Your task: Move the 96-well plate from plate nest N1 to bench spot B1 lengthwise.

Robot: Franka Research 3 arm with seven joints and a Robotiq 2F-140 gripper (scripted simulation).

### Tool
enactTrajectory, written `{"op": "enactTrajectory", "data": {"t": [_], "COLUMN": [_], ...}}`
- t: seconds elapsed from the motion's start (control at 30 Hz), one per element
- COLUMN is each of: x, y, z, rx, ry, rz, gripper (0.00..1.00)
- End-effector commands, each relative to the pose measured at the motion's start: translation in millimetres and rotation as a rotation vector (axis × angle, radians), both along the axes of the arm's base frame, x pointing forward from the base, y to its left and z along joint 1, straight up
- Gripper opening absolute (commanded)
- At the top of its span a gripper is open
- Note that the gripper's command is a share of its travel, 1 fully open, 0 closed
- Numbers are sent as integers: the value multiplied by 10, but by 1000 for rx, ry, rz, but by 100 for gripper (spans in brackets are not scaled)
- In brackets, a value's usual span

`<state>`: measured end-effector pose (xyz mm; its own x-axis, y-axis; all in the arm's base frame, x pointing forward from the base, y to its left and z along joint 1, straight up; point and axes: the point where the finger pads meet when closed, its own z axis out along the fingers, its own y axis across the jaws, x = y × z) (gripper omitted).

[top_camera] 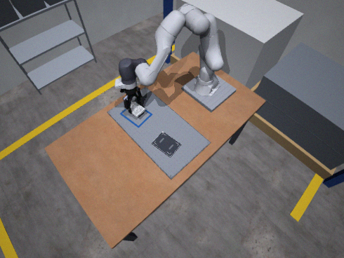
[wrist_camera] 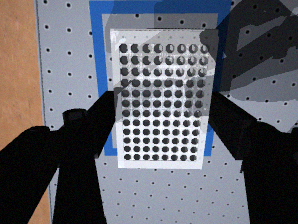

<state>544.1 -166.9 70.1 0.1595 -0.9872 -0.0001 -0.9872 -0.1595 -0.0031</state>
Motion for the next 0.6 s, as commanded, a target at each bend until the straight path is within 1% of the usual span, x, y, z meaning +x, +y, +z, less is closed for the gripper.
{"op": "enactTrajectory", "data": {"t": [0.0, 0.1, 0.57], "x": [-9, -9, 4], "y": [15, 15, 4], "z": [-66, -83, -316], "rx": [0, 0, 0], "ry": [3, 3, 3], "rz": [9, 9, 9], "gripper": [60, 60, 60]}}
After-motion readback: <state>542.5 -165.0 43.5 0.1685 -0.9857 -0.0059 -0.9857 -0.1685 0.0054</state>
